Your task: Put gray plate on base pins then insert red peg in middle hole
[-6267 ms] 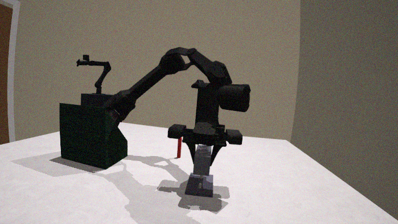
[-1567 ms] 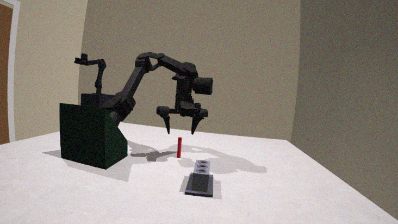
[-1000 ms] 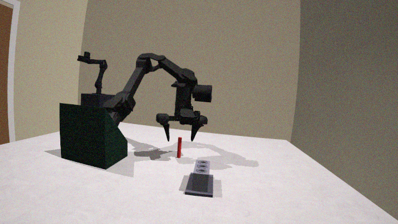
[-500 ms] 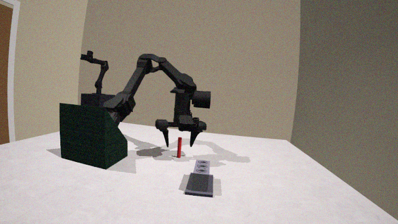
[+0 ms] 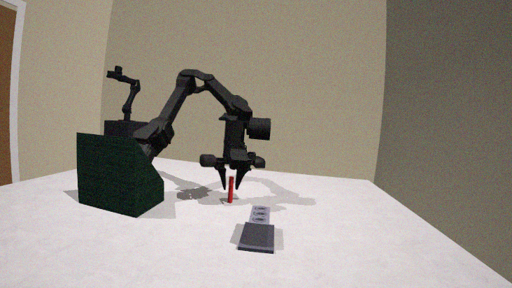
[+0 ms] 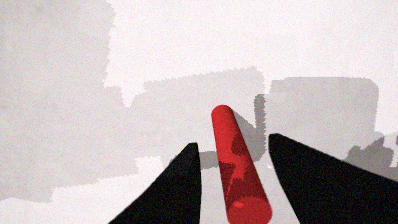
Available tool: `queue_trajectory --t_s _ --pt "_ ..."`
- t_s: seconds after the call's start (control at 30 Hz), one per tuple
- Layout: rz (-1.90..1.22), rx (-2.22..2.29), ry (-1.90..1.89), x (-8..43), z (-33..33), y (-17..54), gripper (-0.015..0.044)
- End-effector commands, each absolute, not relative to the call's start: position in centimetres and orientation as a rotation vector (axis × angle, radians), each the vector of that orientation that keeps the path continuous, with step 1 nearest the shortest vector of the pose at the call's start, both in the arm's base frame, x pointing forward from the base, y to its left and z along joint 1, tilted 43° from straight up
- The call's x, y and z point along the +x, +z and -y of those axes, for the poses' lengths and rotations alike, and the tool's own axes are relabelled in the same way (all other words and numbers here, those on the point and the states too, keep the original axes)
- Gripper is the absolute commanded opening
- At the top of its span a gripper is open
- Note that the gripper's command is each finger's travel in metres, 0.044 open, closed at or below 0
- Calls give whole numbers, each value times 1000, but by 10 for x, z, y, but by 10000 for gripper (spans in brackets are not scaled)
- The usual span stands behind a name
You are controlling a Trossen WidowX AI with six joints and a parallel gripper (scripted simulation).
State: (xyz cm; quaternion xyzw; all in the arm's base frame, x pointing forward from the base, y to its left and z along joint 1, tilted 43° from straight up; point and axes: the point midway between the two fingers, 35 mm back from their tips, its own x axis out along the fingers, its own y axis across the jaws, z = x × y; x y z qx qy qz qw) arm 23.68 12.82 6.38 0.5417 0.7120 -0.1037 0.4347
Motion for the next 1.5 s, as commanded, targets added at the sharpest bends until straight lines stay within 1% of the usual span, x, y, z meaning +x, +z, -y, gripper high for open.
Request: queue_trajectory --t_s 0.0,0.1,0.63,1.47 --pt "-1774 1354 -257 237 -129 64 20" --pt "-1774 1354 -257 237 -129 64 0" --pt "-1774 1353 -258 238 -127 66 0" --pt "-1770 1347 -266 249 -74 118 0"
